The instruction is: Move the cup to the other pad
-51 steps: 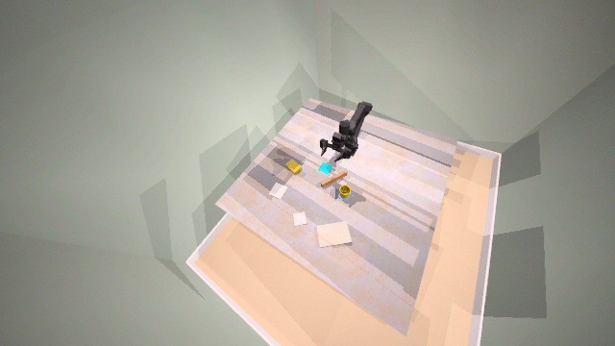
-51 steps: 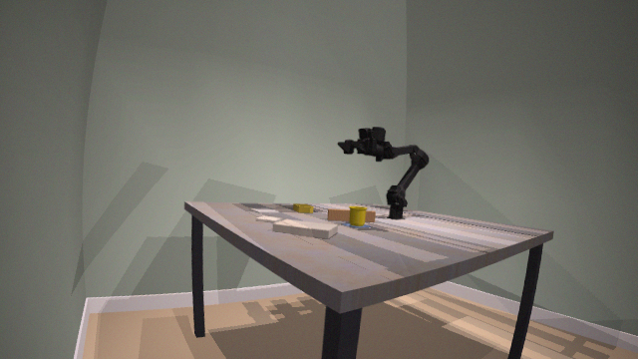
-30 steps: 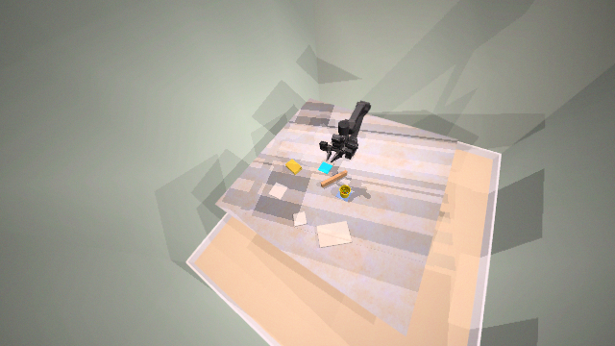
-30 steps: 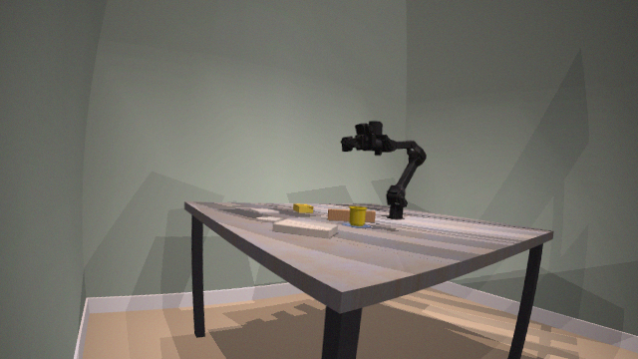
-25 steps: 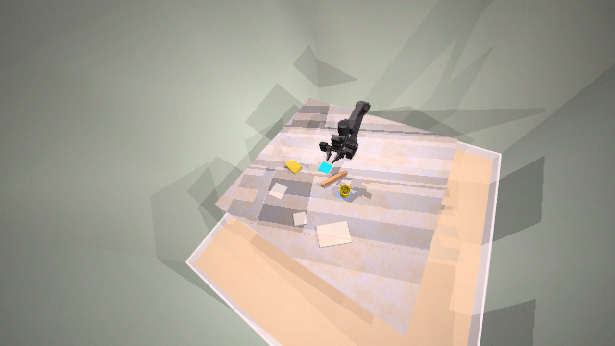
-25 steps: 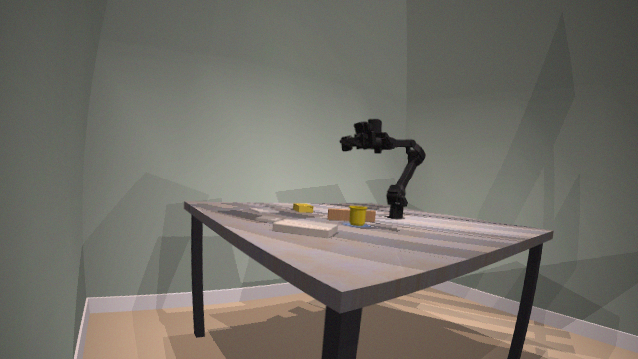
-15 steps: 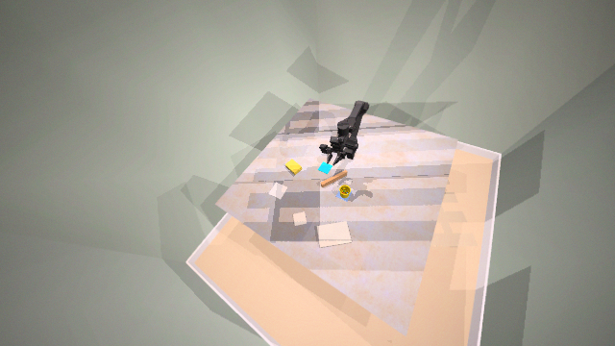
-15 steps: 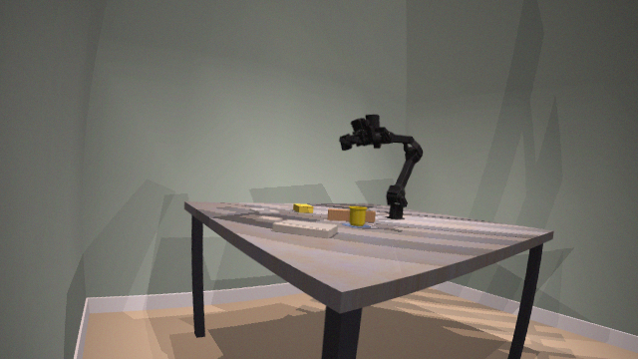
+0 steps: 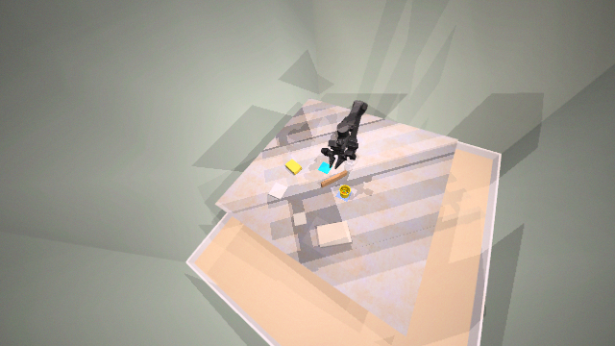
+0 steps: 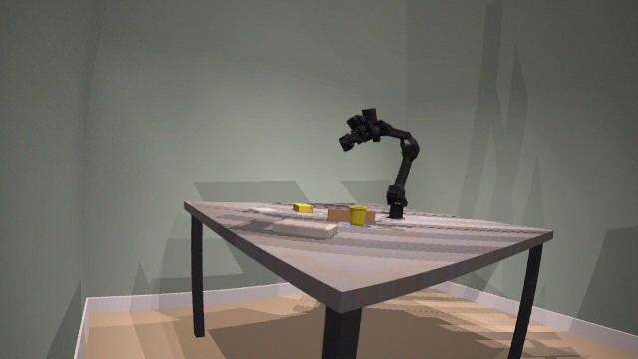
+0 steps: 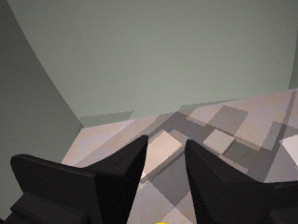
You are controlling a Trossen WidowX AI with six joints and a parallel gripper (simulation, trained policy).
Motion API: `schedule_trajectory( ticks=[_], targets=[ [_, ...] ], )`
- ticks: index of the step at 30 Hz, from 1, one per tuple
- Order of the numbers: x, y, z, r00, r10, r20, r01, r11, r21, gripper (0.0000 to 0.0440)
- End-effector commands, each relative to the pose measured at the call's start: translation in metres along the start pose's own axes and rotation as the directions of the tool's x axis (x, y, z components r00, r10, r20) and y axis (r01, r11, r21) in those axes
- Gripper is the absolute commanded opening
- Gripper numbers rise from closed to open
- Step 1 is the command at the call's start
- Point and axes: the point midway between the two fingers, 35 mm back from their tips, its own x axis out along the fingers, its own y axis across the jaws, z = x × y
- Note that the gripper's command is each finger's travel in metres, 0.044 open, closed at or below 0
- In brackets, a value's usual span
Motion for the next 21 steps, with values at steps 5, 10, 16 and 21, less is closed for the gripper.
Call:
schedule_trajectory(
  ticks=[5, 10, 16, 21],
  targets=[
    [0.004, 0.012, 0.002, 0.997, 0.001, -0.078, 0.007, 0.995, 0.103, 0.0146],
    [0.008, 0.018, -0.001, 0.991, -0.004, -0.136, 0.027, 0.985, 0.169, 0.0153],
    [0.011, 0.025, -0.005, 0.978, -0.01, -0.206, 0.062, 0.967, 0.247, 0.0158],
    [0.014, 0.031, -0.009, 0.964, -0.016, -0.264, 0.1, 0.946, 0.308, 0.016]
  ],
)
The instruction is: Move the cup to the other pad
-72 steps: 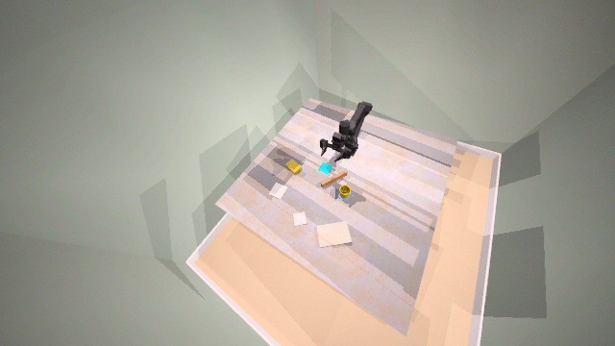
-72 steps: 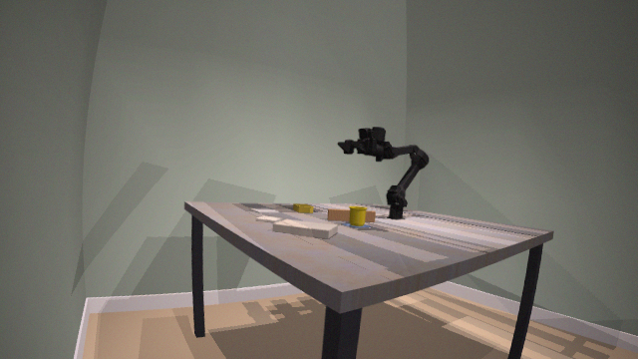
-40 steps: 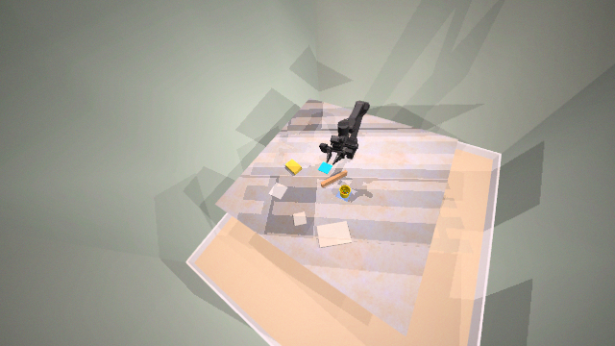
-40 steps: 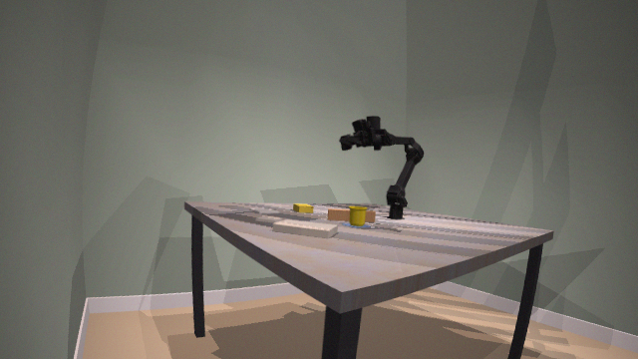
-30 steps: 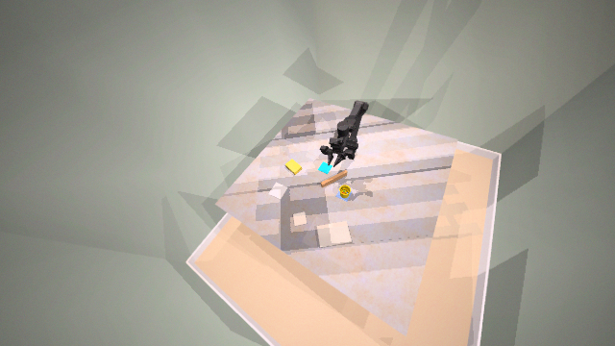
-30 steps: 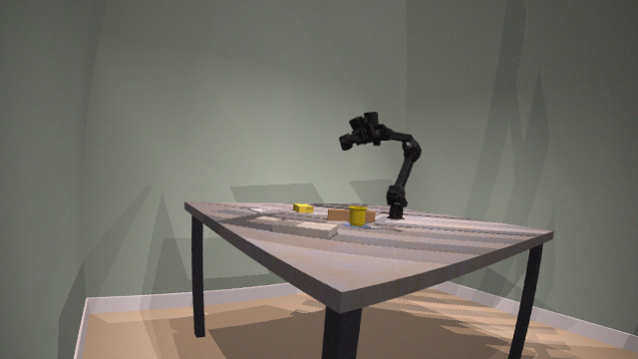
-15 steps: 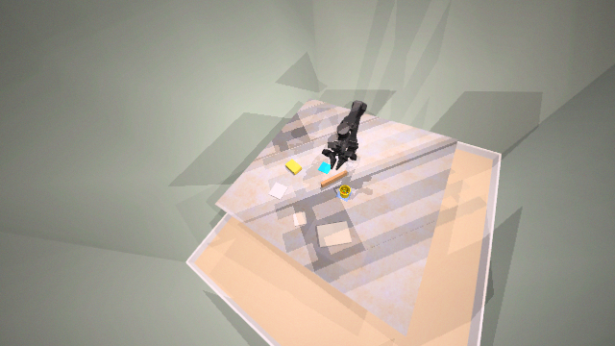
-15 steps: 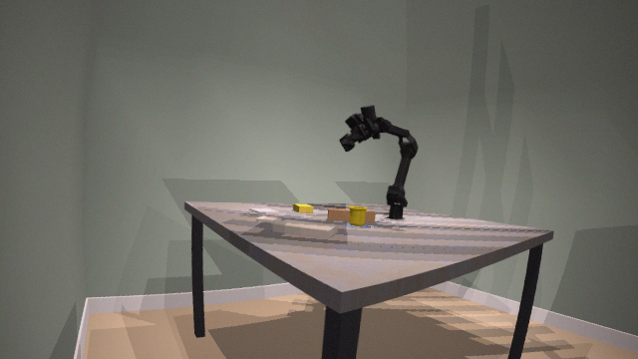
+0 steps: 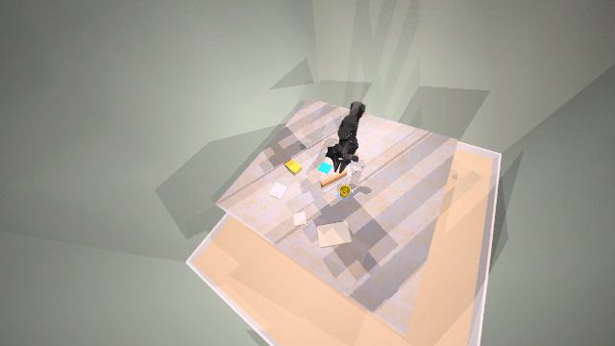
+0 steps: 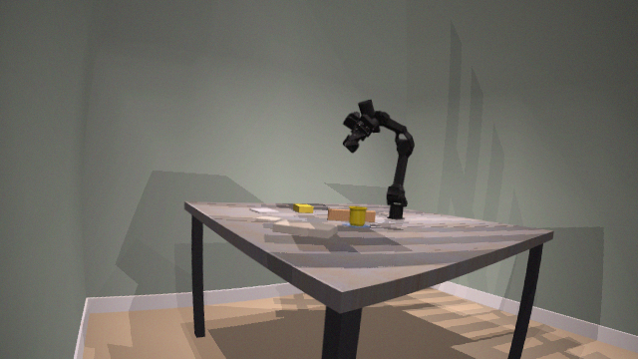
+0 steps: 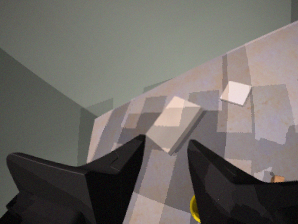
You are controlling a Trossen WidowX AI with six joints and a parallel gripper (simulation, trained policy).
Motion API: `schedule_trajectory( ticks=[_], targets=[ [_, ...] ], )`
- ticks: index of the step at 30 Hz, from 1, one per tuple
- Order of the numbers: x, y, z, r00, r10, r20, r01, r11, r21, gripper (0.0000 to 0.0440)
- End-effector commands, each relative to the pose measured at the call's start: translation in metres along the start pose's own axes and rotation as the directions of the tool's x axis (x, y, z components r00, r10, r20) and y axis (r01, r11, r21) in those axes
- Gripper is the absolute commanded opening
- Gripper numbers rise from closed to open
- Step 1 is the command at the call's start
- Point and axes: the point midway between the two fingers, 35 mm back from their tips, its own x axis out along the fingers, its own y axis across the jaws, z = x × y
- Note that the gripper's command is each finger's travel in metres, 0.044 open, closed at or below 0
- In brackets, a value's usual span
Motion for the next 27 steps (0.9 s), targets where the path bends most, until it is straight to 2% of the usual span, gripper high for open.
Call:
schedule_trajectory(
  ticks=[1, 15, 27],
  targets=[
    [0.0, 0.007, -0.001, 0.999, -0.007, -0.034, 0.009, 0.998, 0.056, 0.0161],
    [0.011, 0.016, -0.019, 0.979, -0.083, -0.188, 0.127, 0.964, 0.233, 0.016],
    [0.024, 0.015, -0.041, 0.934, -0.173, -0.313, 0.276, 0.906, 0.322, 0.0167]
  ],
)
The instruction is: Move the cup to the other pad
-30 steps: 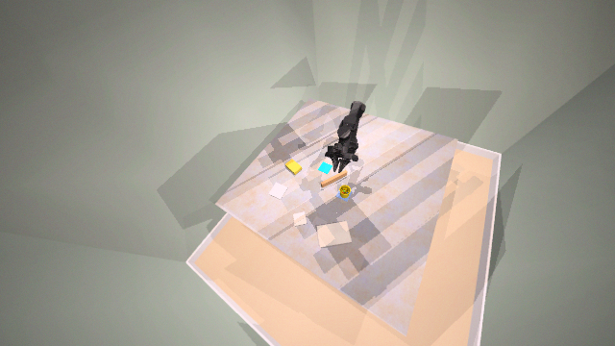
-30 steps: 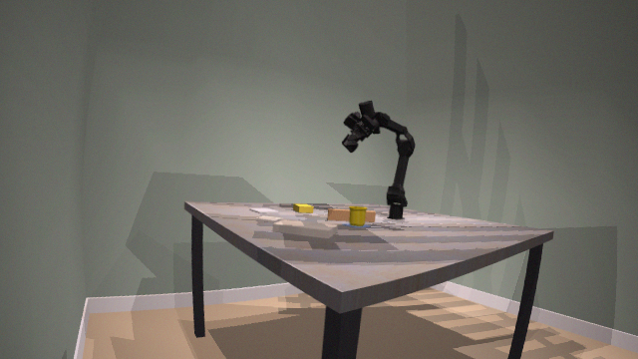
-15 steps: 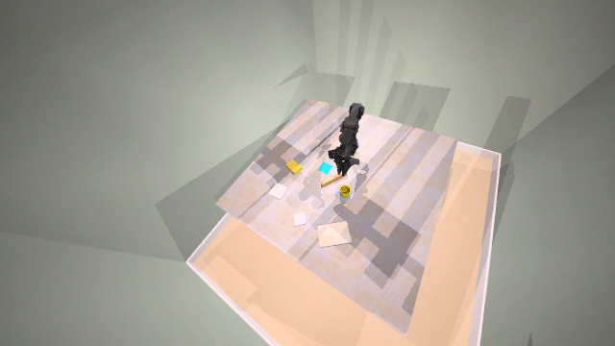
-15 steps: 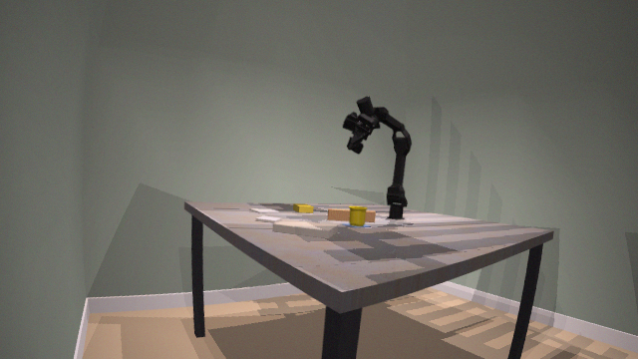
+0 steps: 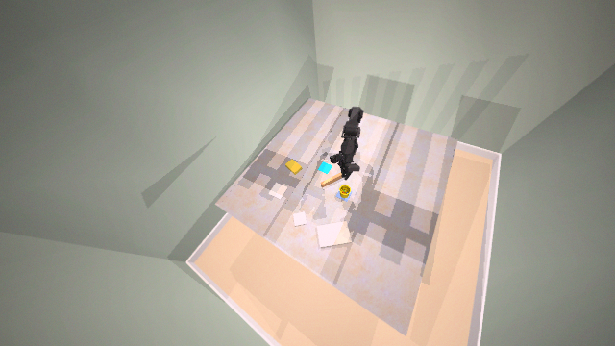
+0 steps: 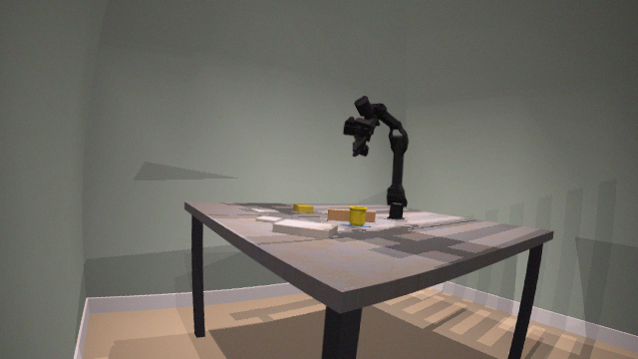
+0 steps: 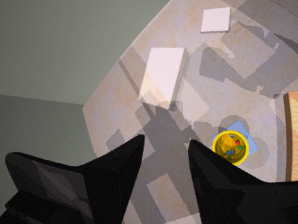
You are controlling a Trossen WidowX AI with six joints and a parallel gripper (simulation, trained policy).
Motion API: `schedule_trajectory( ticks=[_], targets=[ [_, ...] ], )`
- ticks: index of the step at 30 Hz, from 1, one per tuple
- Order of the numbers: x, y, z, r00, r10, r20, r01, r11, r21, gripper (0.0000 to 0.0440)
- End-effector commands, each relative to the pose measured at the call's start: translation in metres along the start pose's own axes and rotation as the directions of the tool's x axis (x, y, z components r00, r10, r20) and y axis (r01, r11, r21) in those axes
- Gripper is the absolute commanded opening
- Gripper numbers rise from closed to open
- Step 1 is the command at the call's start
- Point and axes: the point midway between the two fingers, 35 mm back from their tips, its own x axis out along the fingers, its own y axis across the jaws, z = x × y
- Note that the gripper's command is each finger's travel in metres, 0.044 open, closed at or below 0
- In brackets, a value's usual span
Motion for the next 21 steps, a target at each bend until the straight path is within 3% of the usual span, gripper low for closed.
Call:
schedule_trajectory(
  ticks=[1, 21],
  targets=[
    [0.003, 0.0, -0.004, 0.999, -0.035, -0.02, 0.035, 0.999, 0.04, 0.0168],
    [0.044, -0.035, -0.03, 0.936, -0.317, -0.153, 0.336, 0.933, 0.13, 0.0175]
  ],
)
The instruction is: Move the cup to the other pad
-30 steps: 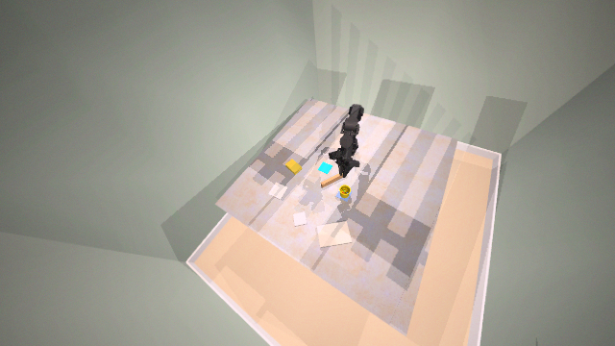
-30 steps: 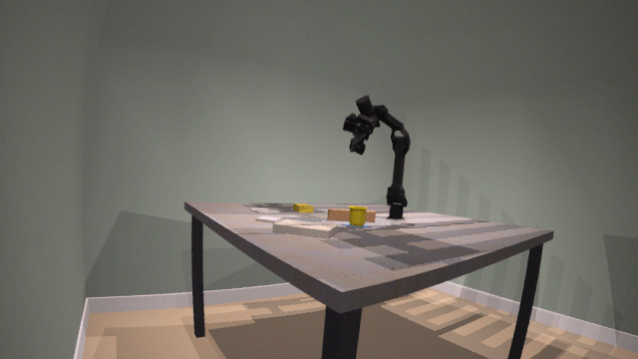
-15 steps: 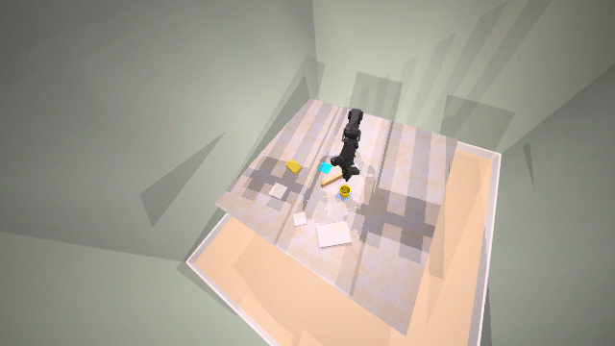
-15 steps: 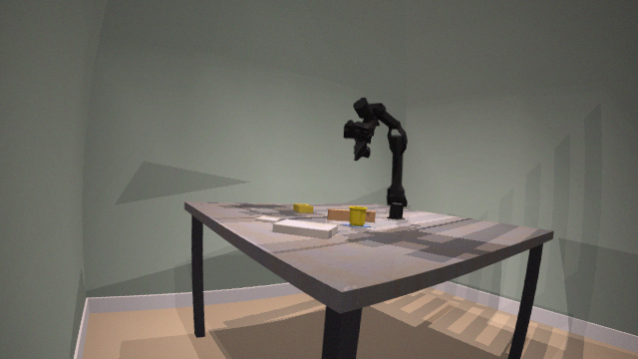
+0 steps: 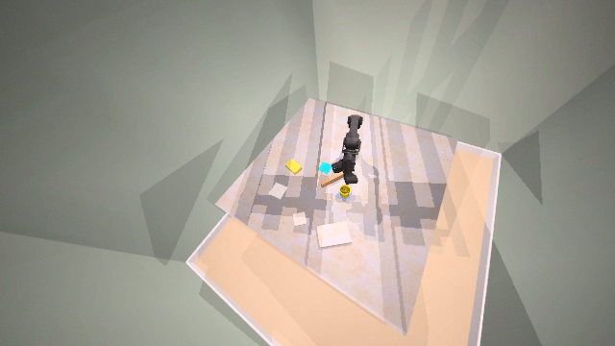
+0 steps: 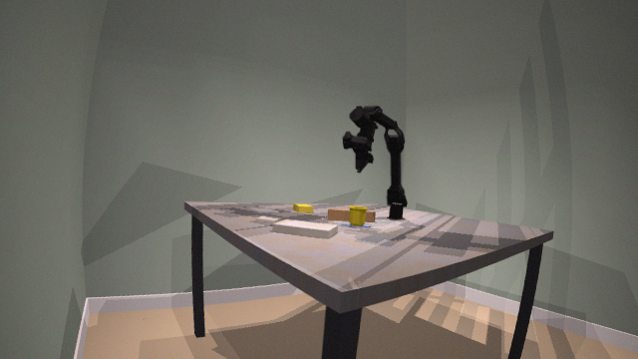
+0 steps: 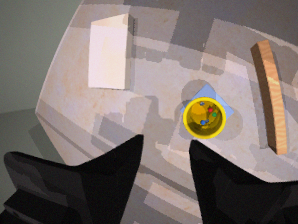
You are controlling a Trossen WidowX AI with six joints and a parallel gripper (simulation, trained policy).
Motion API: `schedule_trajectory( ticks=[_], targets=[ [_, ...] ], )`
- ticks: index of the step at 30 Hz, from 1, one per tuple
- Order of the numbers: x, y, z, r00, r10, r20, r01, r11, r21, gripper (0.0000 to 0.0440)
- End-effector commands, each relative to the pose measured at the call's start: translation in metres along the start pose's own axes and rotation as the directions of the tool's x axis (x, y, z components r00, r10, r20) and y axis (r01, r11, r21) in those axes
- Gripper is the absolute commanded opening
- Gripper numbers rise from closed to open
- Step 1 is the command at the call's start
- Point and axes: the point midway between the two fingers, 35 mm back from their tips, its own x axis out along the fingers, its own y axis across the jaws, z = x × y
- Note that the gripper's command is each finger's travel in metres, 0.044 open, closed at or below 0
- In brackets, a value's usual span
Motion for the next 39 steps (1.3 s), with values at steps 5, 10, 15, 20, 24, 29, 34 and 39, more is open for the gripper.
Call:
schedule_trajectory(
  ticks=[5, 10, 15, 20, 24, 29, 34, 39],
  targets=[
    [0.017, -0.012, -0.004, 0.993, -0.118, -0.024, 0.118, 0.993, 0.029, 0.0182],
    [0.028, -0.022, -0.008, 0.979, -0.201, -0.042, 0.203, 0.979, 0.037, 0.0189],
    [0.04, -0.033, -0.011, 0.958, -0.282, -0.056, 0.285, 0.958, 0.043, 0.0195],
    [0.052, -0.042, -0.013, 0.935, -0.348, -0.064, 0.351, 0.935, 0.052, 0.0199],
    [0.062, -0.049, -0.014, 0.919, -0.388, -0.066, 0.392, 0.918, 0.062, 0.02],
    [0.075, -0.056, -0.015, 0.901, -0.429, -0.066, 0.433, 0.898, 0.072, 0.0203],
    [0.089, -0.063, -0.016, 0.885, -0.461, -0.064, 0.465, 0.882, 0.079, 0.0208],
    [0.104, -0.069, -0.017, 0.872, -0.486, -0.062, 0.49, 0.868, 0.079, 0.0214]
  ],
)
